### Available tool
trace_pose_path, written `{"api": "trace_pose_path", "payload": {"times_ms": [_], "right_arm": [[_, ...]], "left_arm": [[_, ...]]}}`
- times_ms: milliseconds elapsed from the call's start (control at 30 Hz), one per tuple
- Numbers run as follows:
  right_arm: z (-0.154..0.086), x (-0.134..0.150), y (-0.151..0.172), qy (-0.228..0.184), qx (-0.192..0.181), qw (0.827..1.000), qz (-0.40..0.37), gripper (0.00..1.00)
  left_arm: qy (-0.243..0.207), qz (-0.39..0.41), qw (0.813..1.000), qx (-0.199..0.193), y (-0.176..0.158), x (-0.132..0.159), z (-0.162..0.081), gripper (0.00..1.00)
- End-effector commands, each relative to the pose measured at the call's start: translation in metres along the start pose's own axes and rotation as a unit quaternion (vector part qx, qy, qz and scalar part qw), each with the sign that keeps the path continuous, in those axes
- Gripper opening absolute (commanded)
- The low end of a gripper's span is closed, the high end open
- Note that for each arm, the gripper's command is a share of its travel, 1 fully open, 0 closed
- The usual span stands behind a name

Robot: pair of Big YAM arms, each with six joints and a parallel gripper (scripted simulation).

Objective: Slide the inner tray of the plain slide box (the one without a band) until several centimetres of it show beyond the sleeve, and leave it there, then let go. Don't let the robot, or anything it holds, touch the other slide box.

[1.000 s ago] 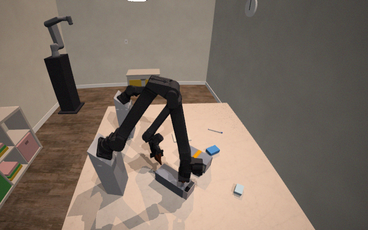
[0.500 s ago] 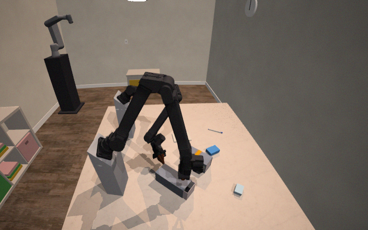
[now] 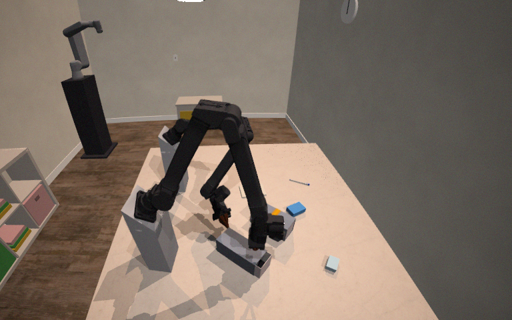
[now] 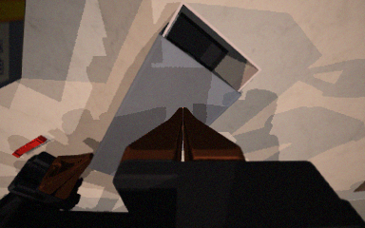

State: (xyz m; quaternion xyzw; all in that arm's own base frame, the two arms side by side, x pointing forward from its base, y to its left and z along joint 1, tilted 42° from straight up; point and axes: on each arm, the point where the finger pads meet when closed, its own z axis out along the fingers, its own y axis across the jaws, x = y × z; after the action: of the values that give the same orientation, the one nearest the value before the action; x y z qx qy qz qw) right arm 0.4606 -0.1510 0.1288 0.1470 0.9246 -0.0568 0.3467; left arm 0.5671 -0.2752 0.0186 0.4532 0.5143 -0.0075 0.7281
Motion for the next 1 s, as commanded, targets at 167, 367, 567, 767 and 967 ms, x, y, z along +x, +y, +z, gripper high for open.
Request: {"api": "trace_pose_path", "payload": {"times_ms": [167,367,567,767,967], "right_arm": [[-0.002,-0.018,-0.002,-0.018,0.000,1.000,-0.001,0.00],[-0.007,-0.017,-0.002,-0.018,0.000,1.000,-0.001,0.00],[-0.011,-0.024,-0.001,-0.026,0.000,1.000,-0.001,0.00],[-0.008,-0.023,-0.001,-0.023,0.000,1.000,-0.002,0.00],[-0.017,-0.023,0.008,-0.047,-0.009,0.999,-0.019,0.00]], "left_arm": [[-0.009,0.000,1.000,-0.015,0.025,-0.013,-0.012,0.00],[-0.010,0.002,1.000,-0.019,0.038,-0.014,-0.023,0.00],[-0.009,0.002,1.000,-0.018,0.046,-0.014,-0.033,0.00],[-0.005,0.001,1.000,-0.021,0.074,-0.013,-0.062,0.00],[-0.019,-0.006,1.000,-0.024,0.115,-0.036,-0.065,0.00]]}}
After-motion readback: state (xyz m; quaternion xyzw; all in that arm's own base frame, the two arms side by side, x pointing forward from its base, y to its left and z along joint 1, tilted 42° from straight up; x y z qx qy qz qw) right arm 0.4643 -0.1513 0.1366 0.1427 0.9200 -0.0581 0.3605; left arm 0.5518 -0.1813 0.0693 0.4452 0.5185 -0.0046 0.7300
